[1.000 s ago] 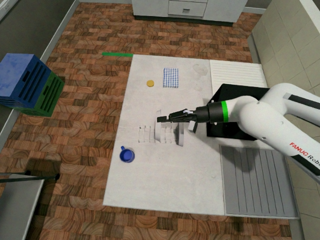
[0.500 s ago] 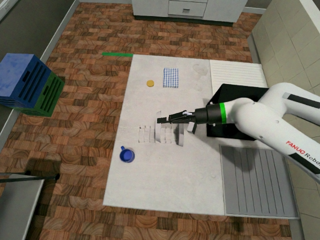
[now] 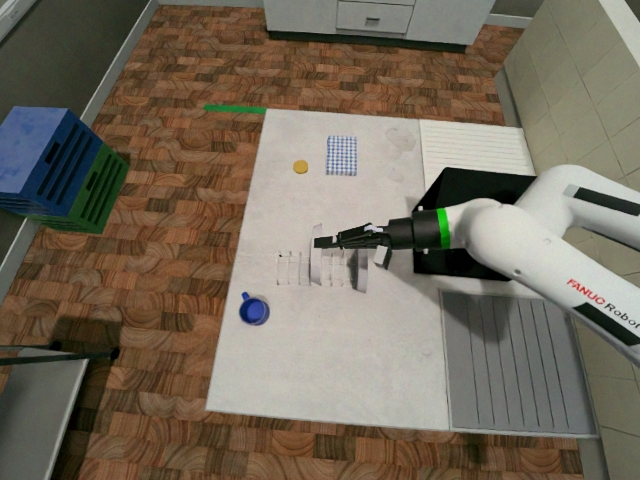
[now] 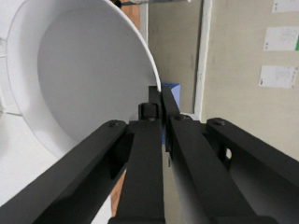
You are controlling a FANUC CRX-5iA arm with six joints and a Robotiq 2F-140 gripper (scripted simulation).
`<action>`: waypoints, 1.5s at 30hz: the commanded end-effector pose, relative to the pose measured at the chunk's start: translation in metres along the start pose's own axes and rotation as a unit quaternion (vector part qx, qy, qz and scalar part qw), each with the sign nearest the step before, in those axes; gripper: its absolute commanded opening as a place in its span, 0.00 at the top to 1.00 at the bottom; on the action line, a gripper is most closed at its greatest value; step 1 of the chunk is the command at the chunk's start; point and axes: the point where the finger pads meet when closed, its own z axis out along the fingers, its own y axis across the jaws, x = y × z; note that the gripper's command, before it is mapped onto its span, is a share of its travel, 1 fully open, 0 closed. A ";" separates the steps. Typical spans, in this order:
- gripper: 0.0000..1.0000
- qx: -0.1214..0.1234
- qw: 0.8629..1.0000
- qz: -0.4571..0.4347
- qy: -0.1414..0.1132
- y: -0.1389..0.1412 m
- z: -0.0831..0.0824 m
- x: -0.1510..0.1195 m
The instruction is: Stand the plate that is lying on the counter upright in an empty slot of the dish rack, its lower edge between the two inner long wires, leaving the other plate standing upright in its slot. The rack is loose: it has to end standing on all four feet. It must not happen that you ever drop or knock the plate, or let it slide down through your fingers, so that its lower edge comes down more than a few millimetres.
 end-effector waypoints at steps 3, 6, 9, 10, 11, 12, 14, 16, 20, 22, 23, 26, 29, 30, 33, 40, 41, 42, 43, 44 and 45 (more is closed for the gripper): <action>0.90 0.000 1.000 0.000 0.000 0.000 0.000 0.000; 0.90 0.000 1.000 0.000 0.000 0.000 0.000 0.000; 0.90 0.000 1.000 0.000 0.000 0.000 0.000 0.000; 0.90 0.000 1.000 0.000 0.000 0.000 0.000 0.000; 0.90 0.000 1.000 0.000 0.000 0.000 0.000 0.000; 0.90 0.000 1.000 0.000 0.000 0.000 0.000 0.000; 0.90 0.000 1.000 0.000 0.000 0.000 0.000 0.000; 0.90 0.000 1.000 0.000 0.000 -0.001 0.001 0.000; 0.90 0.000 1.000 0.000 0.000 -0.005 0.002 0.000; 0.90 0.000 1.000 0.000 0.000 -0.007 0.003 0.000; 0.90 0.000 1.000 0.000 0.000 -0.009 0.004 0.000; 0.90 0.000 1.000 0.000 0.000 -0.010 0.005 0.000; 0.90 0.000 1.000 0.000 0.000 -0.014 0.006 0.000; 0.90 0.000 1.000 0.000 0.000 -0.016 0.007 0.000; 0.90 0.000 1.000 0.000 0.000 -0.020 0.009 0.000; 0.90 0.000 1.000 0.000 0.000 -0.026 0.012 0.000; 0.90 0.000 1.000 0.000 0.000 -0.026 0.012 0.000; 0.90 0.000 1.000 0.000 0.000 -0.026 0.012 0.000; 0.90 0.000 1.000 0.000 0.000 -0.026 0.012 0.000; 0.90 0.000 1.000 0.000 0.000 -0.027 0.012 0.000; 0.90 0.000 1.000 0.000 0.000 -0.027 0.012 0.000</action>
